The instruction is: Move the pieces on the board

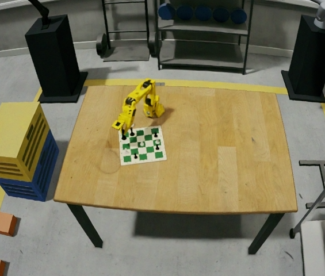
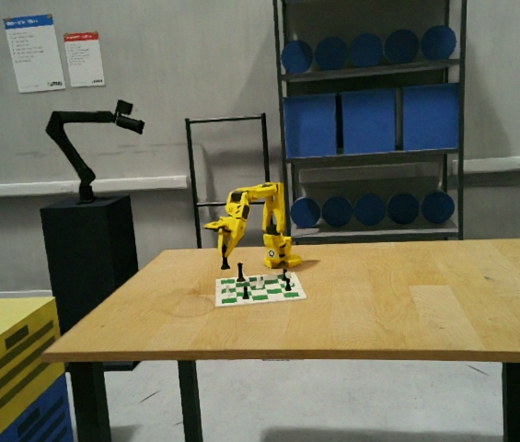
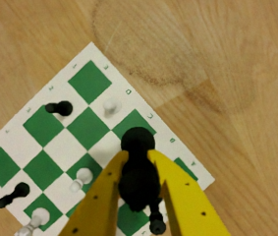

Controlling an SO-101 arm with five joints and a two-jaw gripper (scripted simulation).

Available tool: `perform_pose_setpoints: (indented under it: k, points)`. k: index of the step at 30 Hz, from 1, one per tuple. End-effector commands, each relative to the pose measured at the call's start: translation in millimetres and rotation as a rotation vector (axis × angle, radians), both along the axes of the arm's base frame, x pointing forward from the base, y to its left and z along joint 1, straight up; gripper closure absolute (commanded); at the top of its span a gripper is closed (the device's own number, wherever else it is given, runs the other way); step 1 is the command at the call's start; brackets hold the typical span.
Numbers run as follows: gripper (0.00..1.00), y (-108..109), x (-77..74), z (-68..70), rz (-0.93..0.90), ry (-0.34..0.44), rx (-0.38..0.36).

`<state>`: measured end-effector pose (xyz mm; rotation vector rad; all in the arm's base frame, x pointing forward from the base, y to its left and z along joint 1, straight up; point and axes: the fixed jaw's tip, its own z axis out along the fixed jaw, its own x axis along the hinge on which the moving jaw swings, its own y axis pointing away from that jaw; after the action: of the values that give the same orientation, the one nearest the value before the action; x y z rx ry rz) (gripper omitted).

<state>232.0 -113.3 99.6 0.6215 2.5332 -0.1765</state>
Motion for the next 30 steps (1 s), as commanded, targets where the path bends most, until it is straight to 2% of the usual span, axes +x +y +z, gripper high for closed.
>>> perform_pose_setpoints:
  k: [1,4,13,30]
  points:
    - [1.00,-3,-5.9,3.6,-0.013,-0.005,-0.006]
    - [1.00,-3,-8.5,3.5,-0.019,-0.005,-0.006]
    - [1.00,-6,-34.9,2.7,-0.086,-0.002,-0.006]
    - [1.00,-3,-39.5,-0.7,-0.087,-0.001,-0.005]
